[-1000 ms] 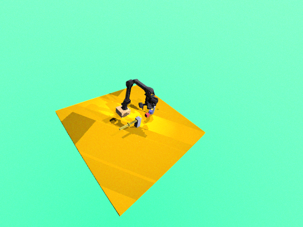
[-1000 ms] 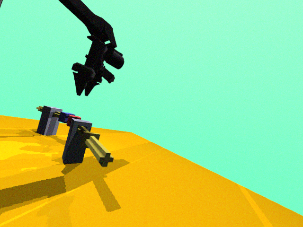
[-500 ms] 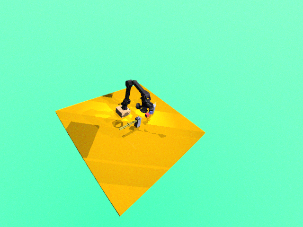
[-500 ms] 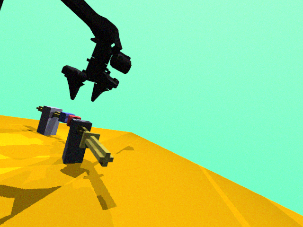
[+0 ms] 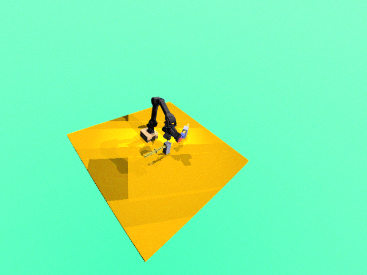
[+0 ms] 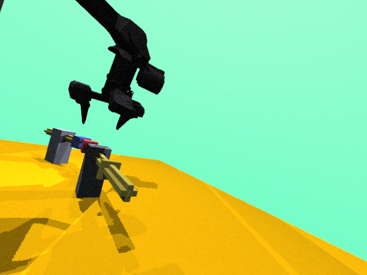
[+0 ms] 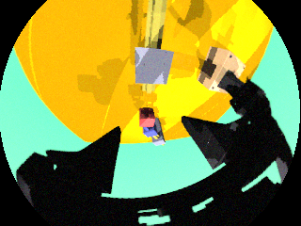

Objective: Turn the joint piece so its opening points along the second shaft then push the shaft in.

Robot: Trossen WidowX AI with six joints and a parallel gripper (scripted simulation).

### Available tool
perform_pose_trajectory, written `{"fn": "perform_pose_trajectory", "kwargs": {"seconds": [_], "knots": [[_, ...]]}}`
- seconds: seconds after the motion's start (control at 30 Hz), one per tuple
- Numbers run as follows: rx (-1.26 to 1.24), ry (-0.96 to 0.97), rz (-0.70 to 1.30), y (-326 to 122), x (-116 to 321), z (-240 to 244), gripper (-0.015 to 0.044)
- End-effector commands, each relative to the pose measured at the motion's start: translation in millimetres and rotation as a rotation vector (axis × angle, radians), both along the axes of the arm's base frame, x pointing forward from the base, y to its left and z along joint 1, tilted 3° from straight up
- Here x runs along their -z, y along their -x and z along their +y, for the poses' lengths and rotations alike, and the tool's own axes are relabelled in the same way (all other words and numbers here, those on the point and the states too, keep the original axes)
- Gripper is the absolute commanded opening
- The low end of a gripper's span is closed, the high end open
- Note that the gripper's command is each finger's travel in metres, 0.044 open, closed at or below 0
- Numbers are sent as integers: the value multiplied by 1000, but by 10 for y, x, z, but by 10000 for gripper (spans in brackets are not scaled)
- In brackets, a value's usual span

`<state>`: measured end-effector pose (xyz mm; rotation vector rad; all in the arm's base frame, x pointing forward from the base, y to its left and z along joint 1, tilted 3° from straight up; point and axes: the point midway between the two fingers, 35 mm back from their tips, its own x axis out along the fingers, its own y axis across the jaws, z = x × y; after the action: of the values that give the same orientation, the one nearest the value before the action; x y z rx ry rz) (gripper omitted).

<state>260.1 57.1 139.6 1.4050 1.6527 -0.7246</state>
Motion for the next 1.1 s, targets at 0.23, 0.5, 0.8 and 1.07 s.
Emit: {"fn": "perform_pose_trajectory", "kwargs": {"seconds": [0.23,0.5,0.8,1.07], "knots": [[126,-46,57,20,59,-71,440],[63,-22,4,-24,69,-168,440],[-179,73,-166,-158,100,-544,440],[-409,164,-285,-240,121,-902,440]]}}
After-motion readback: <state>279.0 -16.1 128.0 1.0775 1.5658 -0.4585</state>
